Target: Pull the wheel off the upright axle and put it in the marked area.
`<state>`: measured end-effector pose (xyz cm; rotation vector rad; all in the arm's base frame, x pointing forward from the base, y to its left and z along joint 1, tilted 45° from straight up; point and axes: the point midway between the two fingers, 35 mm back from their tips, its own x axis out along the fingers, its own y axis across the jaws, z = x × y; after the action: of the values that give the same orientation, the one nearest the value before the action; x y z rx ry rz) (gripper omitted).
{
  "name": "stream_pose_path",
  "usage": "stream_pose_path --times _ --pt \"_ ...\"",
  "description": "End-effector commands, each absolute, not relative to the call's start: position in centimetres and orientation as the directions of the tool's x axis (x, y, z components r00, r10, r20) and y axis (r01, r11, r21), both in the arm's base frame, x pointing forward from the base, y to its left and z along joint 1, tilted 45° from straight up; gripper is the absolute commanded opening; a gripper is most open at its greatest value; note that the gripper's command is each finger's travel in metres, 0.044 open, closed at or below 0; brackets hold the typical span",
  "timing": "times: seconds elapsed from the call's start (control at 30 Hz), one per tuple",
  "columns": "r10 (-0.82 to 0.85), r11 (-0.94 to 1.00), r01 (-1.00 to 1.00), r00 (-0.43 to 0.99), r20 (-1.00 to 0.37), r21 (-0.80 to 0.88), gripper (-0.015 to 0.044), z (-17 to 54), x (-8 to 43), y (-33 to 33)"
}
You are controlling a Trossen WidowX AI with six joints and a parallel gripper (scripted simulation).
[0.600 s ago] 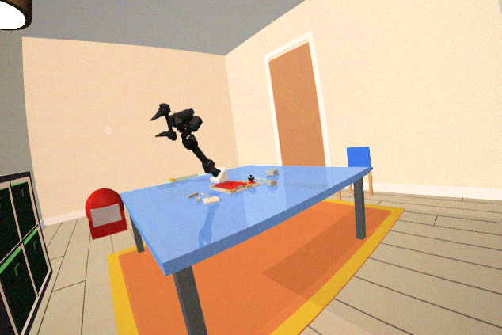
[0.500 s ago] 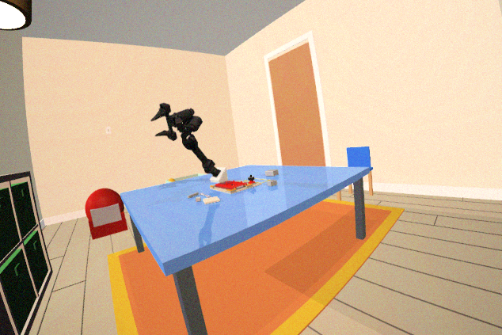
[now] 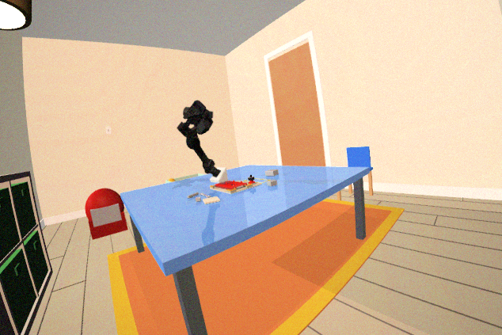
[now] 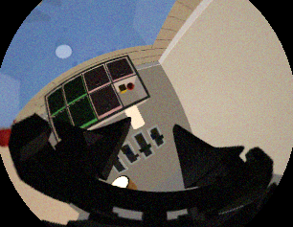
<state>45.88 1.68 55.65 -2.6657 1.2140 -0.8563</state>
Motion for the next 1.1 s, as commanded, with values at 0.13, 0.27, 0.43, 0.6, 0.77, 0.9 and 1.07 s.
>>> stream_pose_path --times 0.13,0.27,0.43,0.6,0.77,0.9,1.07 --pt "-0.6 -0.739 -0.662 0.732 0.322 0.126 0.03 48.8 52.0 6.6" --pt "-0.544 -0.739 -0.588 0.809 0.223 0.328 0.03 44.7 54.1 8.8" --pt "-0.482 -0.707 -0.439 0.873 0.077 0.554 0.03 39.1 55.8 11.4" --pt "-0.435 -0.638 -0.239 0.896 -0.086 0.732 0.03 33.1 56.3 13.6" --pt "-0.406 -0.538 -0.003 0.877 -0.256 0.843 0.03 27.0 55.6 15.3" --pt "-0.398 -0.443 0.199 0.83 -0.39 0.874 0.03 22.2 54.2 16.3" --pt "-0.412 -0.308 0.446 0.733 -0.541 0.84 0.03 16.6 51.4 16.9"
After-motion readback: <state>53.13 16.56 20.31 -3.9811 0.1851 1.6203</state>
